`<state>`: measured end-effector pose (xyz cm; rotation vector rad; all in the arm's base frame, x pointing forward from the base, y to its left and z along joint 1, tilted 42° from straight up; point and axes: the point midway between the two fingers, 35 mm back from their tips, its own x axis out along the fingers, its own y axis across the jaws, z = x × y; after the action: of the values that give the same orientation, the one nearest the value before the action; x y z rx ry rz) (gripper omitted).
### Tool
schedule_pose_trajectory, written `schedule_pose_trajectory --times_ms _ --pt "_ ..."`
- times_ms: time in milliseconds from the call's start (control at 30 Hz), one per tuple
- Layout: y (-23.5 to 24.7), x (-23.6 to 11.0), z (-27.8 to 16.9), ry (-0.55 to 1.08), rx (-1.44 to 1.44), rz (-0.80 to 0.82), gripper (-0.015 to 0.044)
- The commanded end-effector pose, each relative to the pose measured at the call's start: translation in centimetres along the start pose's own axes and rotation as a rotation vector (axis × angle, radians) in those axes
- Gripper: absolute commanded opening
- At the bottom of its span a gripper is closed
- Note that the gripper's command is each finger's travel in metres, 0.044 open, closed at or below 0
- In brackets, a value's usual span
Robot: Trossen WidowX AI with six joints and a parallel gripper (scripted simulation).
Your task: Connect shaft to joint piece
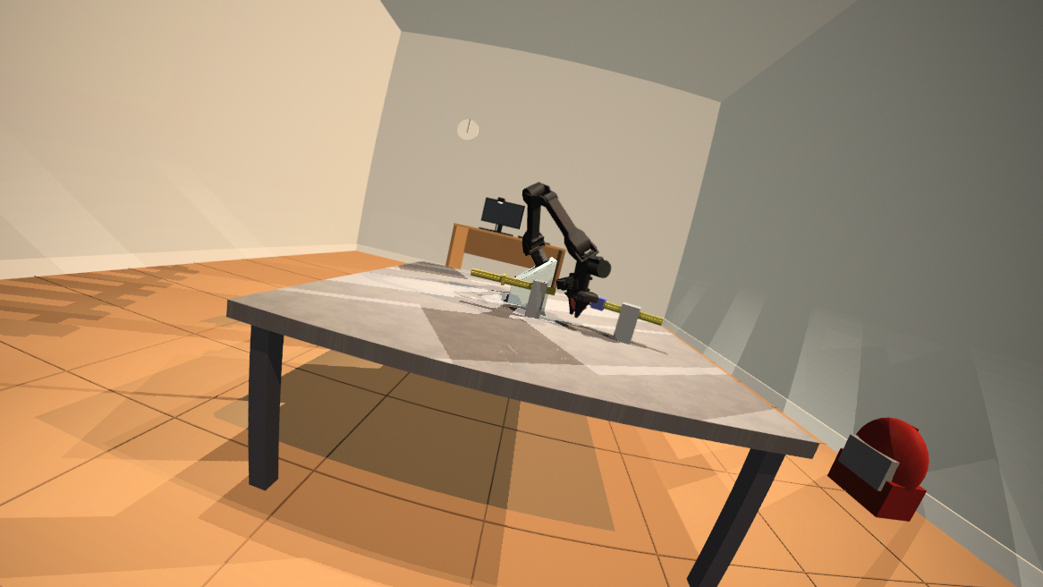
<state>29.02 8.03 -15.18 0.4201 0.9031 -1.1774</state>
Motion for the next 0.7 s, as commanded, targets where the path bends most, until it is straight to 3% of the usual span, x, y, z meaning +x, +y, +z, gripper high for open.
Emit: schedule_pose_trajectory --times_ms 0,400,667 --pt "-0.17 -0.29 0.16 -0.066 0.040 0.000 0.0000" --pt "-0.64 -1.02 0.43 -0.227 0.136 -0.014 0.0000" --pt "-0.70 -1.12 0.49 -0.249 0.152 -0.019 0.0000"
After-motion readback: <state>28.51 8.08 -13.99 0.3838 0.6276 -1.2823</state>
